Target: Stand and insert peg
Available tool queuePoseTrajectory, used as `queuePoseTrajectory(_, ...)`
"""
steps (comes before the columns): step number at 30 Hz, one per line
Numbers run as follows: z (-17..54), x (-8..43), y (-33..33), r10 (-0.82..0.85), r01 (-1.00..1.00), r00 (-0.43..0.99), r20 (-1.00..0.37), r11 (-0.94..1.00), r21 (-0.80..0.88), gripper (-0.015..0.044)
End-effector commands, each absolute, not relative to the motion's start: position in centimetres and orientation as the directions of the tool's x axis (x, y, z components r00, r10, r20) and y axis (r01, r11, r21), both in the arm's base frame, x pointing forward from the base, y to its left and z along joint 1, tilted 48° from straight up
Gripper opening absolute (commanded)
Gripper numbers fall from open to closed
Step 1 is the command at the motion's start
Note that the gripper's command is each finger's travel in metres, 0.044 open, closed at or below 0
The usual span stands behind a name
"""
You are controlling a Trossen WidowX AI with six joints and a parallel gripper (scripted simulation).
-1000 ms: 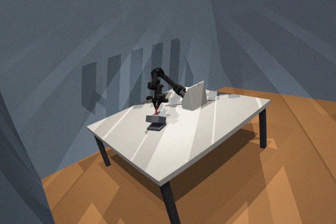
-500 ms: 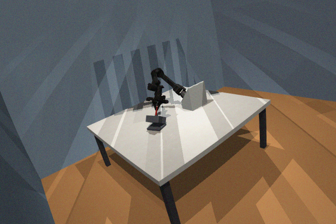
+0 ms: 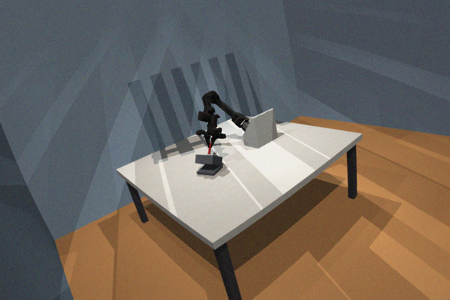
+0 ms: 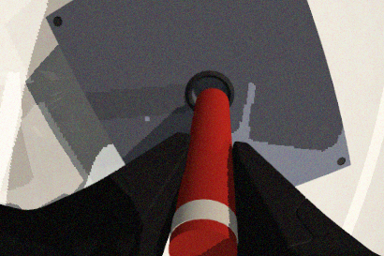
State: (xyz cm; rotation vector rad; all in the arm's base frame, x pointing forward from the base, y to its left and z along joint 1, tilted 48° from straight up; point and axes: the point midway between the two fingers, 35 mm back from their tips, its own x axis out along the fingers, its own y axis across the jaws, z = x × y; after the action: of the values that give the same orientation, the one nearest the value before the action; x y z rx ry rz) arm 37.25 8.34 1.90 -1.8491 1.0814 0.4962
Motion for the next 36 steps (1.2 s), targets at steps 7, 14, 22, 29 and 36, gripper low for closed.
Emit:
queuePoseTrajectory(7, 1.6, 37.3, 8.2, -0.475, -0.838, 0.536, -0.698, -0.199, -0.508, 0.0)
queuePoseTrajectory(14, 1.4, 37.3, 8.1, -0.475, -0.838, 0.536, -0.698, -0.199, -0.508, 0.0)
queuePoseTrajectory(22, 1.1, 37.5, 8.0, -0.475, -0.838, 0.536, -0.698, -0.199, -0.509, 0.0)
queuePoseTrajectory(29, 0.9, 37.7, 7.9, -0.475, -0.838, 0.537, -0.698, -0.199, -0.509, 0.0)
queuePoseTrajectory(36, 0.6, 37.9, 7.8, -0.475, -0.837, 0.537, -0.697, -0.199, -0.509, 0.0)
